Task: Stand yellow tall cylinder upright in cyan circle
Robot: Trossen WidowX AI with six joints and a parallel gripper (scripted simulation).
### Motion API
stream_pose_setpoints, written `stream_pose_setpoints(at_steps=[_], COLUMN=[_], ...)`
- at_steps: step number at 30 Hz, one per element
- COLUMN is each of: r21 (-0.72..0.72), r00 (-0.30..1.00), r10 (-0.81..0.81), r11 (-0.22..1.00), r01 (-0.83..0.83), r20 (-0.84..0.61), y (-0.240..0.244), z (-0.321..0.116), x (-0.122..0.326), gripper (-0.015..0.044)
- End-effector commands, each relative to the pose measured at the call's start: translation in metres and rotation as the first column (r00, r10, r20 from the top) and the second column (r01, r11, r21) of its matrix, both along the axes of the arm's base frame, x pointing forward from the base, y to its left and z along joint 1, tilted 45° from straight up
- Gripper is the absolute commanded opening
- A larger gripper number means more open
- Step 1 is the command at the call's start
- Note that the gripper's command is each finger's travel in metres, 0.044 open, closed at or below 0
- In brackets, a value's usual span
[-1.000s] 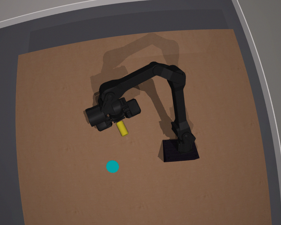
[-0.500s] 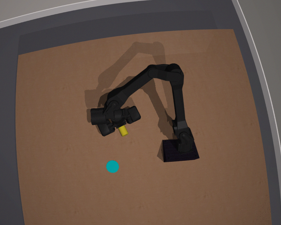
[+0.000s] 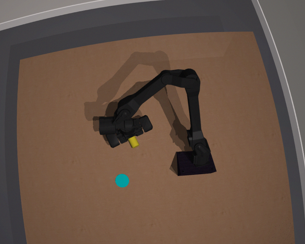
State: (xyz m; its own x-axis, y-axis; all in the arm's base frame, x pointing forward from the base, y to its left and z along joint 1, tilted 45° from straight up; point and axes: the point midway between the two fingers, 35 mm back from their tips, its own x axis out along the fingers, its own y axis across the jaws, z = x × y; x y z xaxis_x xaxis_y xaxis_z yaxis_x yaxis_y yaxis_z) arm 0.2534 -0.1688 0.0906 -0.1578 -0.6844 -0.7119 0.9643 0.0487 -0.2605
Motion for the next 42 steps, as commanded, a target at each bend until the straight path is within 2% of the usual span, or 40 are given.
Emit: stream_pose_setpoints(at_steps=[1,42], r21=[0.007,0.017], r00=[1.000,1.000], r10=[0.017,0.013], r11=[1.000,1.000], r01=[-0.017,-0.013], r20=[0.024,0.018], y=[0.007,0.044], z=[0.000,0.038], x=[0.006,0.018], gripper=[0.0105,0.0105])
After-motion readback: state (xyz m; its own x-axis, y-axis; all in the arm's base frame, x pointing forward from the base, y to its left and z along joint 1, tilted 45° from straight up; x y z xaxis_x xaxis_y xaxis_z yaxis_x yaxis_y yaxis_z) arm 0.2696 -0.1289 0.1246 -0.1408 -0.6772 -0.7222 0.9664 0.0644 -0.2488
